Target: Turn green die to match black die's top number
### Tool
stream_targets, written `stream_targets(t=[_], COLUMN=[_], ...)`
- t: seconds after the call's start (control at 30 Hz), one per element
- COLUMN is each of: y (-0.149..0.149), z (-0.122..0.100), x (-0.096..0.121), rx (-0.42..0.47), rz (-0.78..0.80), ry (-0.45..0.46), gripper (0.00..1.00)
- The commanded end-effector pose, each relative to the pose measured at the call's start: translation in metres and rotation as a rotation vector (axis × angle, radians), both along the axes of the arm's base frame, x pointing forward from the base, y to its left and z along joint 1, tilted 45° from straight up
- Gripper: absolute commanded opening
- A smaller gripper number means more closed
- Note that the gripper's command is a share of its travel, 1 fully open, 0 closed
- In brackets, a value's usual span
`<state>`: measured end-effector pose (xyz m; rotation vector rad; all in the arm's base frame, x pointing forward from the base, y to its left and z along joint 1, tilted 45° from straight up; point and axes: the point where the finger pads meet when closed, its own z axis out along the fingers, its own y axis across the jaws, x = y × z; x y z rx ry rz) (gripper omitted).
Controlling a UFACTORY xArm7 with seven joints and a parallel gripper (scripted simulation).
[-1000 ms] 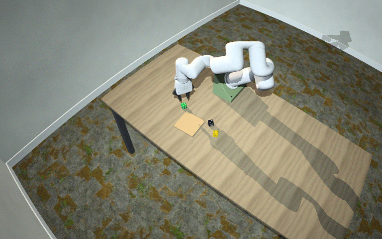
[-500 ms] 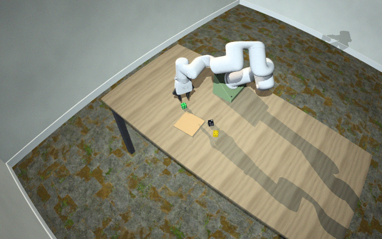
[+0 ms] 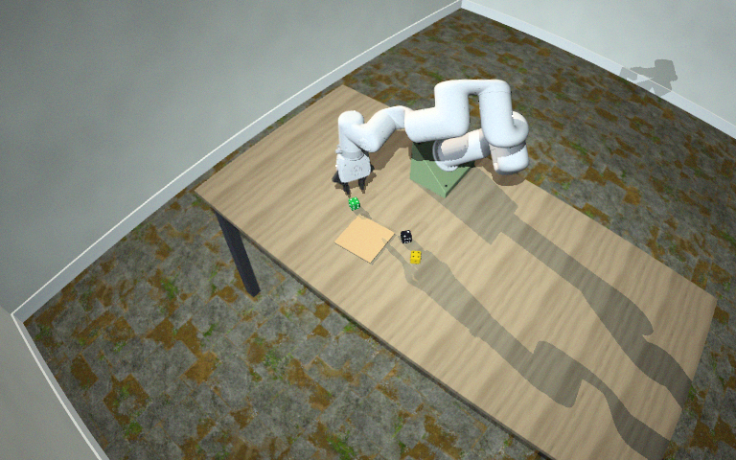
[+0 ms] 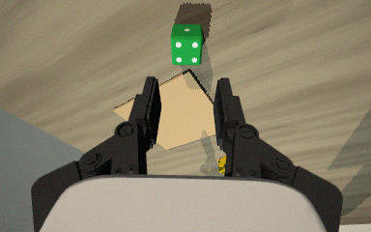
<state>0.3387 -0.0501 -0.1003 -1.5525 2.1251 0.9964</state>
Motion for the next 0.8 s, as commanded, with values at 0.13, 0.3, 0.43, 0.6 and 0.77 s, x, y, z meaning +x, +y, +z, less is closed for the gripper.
stream_targets(t=[0.13, 0.3, 0.43, 0.6, 0.77], y=[0.000, 0.003, 0.006, 0.010, 0.015], z=[-0.002, -0.005, -0.008, -0.012, -0.017], x=[0.001, 0.000, 0.000, -0.001, -0.002], rx=[-0.003, -0.003, -0.003, -0.003, -0.003], rz=[-0.002, -0.002, -0.002, -0.002, -0.002], ry=[-0.003, -0.003, -0.003, -0.003, -0.003], gripper=[0.47, 0.47, 0.47, 0.47, 0.47])
